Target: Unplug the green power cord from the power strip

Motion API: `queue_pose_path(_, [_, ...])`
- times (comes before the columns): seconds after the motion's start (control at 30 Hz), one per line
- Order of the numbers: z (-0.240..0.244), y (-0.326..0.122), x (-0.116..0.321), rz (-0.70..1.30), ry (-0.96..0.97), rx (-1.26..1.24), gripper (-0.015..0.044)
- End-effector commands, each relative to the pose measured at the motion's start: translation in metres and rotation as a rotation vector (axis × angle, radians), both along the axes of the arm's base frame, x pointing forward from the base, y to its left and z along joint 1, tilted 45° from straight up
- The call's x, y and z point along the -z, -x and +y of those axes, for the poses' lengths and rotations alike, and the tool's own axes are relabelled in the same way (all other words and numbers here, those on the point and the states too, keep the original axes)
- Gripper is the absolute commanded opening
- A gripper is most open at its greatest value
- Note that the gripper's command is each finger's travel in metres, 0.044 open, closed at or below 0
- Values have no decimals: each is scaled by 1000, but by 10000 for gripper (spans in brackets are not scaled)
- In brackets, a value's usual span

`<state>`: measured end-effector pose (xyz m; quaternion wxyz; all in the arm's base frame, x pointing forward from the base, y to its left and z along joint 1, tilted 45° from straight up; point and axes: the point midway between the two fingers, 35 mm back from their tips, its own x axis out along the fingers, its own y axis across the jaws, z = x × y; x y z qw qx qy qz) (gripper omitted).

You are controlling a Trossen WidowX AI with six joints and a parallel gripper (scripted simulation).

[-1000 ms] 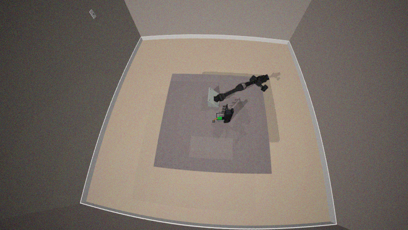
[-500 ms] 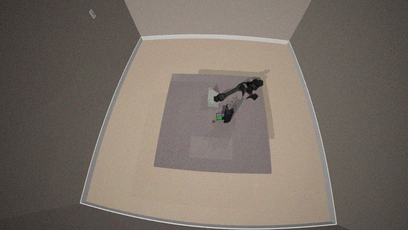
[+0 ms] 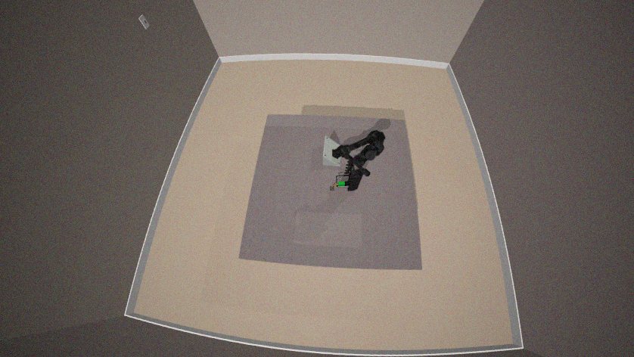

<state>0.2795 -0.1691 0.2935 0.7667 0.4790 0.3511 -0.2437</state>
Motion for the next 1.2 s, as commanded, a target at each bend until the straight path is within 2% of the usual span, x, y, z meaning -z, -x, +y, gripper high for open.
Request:
queue_pose_path(0.0, [13,-11,60,139,-210,-18,160])
queue_pose_path(0.23, [59,-8,171,461,-642,-2,160])
queue_pose_path(0.4, [96,11,222,681,-892,48,160])
queue_pose_path(1.17, [114,13,208,690,-902,50,160])
